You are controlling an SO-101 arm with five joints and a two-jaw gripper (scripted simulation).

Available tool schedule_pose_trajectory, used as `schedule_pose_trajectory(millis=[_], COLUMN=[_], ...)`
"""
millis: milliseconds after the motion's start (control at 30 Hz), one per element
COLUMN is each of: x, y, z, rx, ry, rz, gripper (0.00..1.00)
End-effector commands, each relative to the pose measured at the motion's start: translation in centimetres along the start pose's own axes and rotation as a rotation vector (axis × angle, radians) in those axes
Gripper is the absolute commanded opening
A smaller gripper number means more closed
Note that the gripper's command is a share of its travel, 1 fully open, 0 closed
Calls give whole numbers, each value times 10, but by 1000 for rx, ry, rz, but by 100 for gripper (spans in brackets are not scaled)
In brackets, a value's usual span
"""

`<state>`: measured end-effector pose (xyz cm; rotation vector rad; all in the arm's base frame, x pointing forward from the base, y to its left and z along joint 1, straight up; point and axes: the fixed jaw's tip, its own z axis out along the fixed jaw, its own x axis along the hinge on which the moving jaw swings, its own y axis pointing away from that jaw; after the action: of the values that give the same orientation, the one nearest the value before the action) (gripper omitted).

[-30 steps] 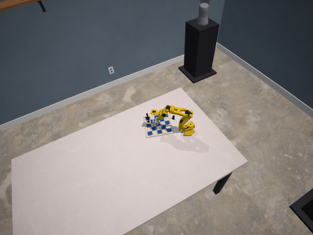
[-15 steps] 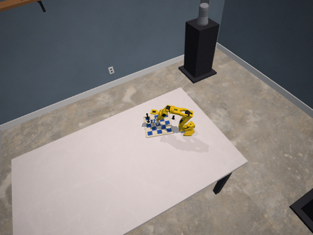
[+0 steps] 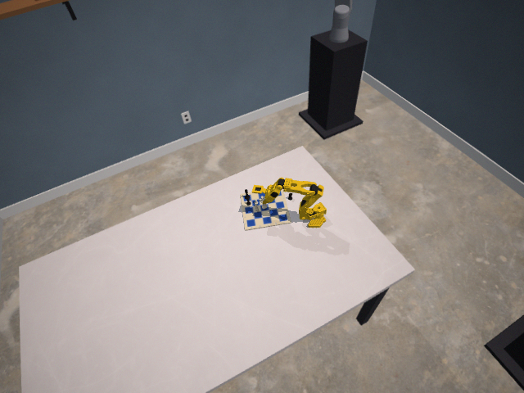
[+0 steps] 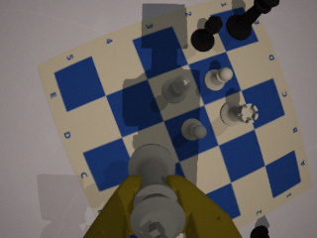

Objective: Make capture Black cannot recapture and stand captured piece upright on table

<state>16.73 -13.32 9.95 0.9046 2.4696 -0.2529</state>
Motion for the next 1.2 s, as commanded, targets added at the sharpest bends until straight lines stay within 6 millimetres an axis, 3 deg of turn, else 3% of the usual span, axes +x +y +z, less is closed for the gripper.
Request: schedule_pose_trajectory(millis=[0, 700, 1167], x=[3, 21, 24], y=[2, 2, 2], z=[5, 36, 41], rx=[-6, -6, -6], ry=[-12, -12, -12], rz=[-14, -14, -14], gripper=[0, 0, 0])
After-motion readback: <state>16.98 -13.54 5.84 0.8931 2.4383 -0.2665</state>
